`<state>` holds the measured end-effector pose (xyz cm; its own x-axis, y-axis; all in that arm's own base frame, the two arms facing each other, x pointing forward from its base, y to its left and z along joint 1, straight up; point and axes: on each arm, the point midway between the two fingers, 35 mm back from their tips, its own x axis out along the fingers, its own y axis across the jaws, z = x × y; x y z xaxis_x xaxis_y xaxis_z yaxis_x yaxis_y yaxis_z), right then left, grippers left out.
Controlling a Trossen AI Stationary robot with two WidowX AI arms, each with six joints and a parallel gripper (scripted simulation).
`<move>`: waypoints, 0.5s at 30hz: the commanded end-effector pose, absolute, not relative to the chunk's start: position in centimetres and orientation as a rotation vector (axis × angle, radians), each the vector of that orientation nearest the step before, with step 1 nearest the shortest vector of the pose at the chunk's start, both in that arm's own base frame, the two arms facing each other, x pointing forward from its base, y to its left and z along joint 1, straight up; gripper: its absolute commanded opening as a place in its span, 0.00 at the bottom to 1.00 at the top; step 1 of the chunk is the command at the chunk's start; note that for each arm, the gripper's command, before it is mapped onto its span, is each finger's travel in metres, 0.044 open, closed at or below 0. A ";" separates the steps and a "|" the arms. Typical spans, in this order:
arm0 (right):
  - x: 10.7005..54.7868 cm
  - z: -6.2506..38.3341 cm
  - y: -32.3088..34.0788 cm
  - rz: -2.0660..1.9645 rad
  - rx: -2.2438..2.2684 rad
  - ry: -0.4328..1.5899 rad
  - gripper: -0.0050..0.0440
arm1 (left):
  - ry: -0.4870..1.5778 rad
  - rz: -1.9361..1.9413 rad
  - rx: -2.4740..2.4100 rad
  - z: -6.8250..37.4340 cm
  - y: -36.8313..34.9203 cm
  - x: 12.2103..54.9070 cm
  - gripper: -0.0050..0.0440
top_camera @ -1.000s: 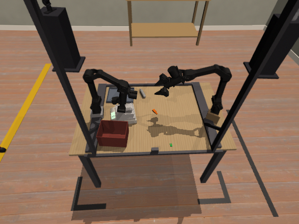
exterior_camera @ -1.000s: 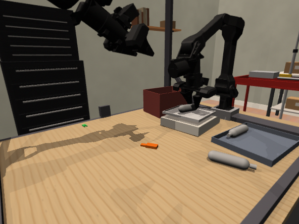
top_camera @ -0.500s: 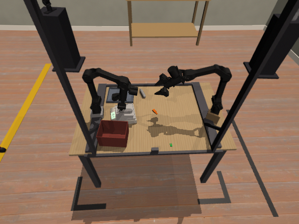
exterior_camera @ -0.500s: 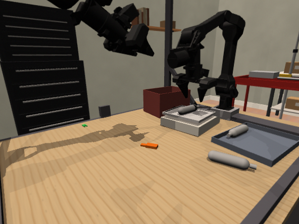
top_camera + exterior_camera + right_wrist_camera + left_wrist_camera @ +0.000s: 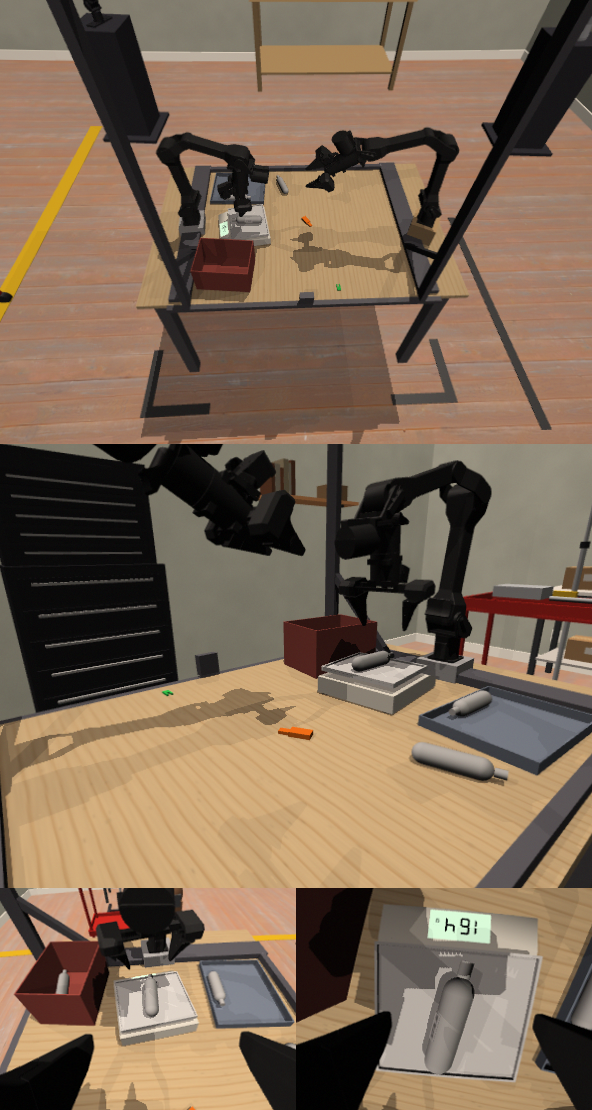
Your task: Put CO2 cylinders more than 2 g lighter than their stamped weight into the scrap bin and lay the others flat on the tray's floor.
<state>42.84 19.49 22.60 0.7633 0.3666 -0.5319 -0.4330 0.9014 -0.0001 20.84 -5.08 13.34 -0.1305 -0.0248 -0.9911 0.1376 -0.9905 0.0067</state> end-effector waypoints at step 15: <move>42.8 23.8 19.5 0.436 -0.119 0.523 1.00 | 0.773 -1.666 1.690 14.2 -5.7 16.7 1.00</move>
<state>42.84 19.49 22.60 0.7633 0.3666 -0.5319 -0.4330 0.9014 -0.0001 17.46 -5.73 14.00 -0.0165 -0.0378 -0.9991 0.6911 -0.7226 0.0160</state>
